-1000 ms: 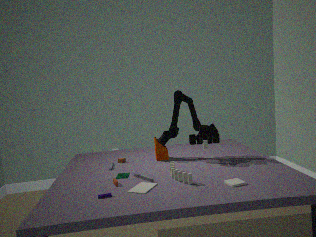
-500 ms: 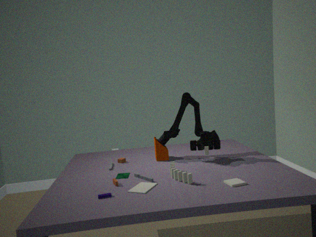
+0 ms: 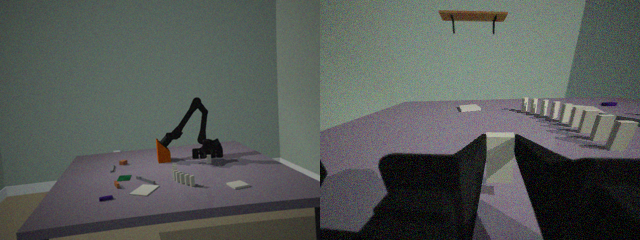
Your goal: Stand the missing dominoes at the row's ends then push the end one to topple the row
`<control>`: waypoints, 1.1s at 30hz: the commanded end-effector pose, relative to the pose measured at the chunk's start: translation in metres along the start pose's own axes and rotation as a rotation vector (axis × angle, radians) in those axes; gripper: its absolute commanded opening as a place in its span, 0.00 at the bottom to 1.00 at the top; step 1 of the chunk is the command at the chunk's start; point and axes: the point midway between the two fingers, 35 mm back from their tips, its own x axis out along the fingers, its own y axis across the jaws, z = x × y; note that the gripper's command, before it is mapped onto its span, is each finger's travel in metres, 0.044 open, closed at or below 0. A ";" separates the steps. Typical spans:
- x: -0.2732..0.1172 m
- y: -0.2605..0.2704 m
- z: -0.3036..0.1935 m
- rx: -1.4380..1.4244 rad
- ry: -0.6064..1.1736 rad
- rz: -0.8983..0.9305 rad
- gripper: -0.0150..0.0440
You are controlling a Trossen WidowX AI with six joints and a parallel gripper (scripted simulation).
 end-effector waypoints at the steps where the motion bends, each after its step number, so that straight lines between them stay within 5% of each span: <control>1: 0.000 -0.001 -0.009 0.008 -0.006 0.000 0.44; 14: 0.000 -0.002 -0.013 0.007 -0.006 0.000 0.44; 27: 0.000 -0.002 -0.013 0.007 -0.006 0.000 1.00; 33: 0.000 -0.001 0.008 0.005 -0.004 0.000 1.00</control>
